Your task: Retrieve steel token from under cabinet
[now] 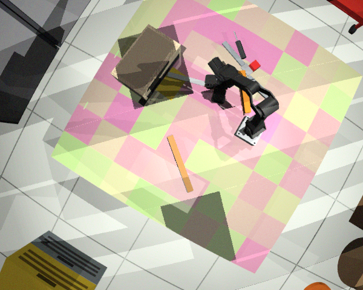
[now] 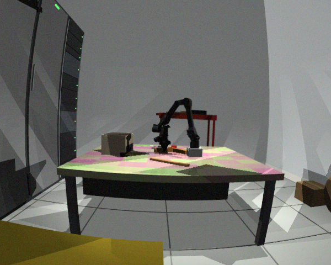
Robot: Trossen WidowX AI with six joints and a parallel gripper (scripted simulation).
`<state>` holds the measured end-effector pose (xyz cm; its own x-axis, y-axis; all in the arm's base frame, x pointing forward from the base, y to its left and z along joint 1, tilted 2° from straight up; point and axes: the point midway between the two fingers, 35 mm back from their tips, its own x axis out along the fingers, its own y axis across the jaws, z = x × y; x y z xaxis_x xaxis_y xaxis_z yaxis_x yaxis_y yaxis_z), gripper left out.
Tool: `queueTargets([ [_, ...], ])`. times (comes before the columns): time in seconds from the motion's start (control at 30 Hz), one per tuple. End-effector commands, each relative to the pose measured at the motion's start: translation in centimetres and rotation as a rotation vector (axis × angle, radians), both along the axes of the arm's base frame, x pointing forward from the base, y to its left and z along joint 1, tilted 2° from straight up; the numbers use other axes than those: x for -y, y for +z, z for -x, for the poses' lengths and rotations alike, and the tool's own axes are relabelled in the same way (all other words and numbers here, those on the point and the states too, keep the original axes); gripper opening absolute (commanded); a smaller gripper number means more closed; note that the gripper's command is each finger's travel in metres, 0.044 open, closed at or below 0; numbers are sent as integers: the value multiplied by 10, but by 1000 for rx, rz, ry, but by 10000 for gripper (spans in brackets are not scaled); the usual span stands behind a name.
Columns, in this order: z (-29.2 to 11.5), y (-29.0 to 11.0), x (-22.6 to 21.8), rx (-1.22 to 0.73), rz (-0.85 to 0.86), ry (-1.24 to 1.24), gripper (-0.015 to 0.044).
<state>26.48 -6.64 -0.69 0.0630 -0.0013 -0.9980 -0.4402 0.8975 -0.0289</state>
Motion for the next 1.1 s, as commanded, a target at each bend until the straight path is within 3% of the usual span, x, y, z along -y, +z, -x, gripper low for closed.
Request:
queueTargets([
  [0.0, 8, -1, 4, -3, 1, -1, 0],
  [1.07, 24, 1, 13, -4, -2, -61, 0],
])
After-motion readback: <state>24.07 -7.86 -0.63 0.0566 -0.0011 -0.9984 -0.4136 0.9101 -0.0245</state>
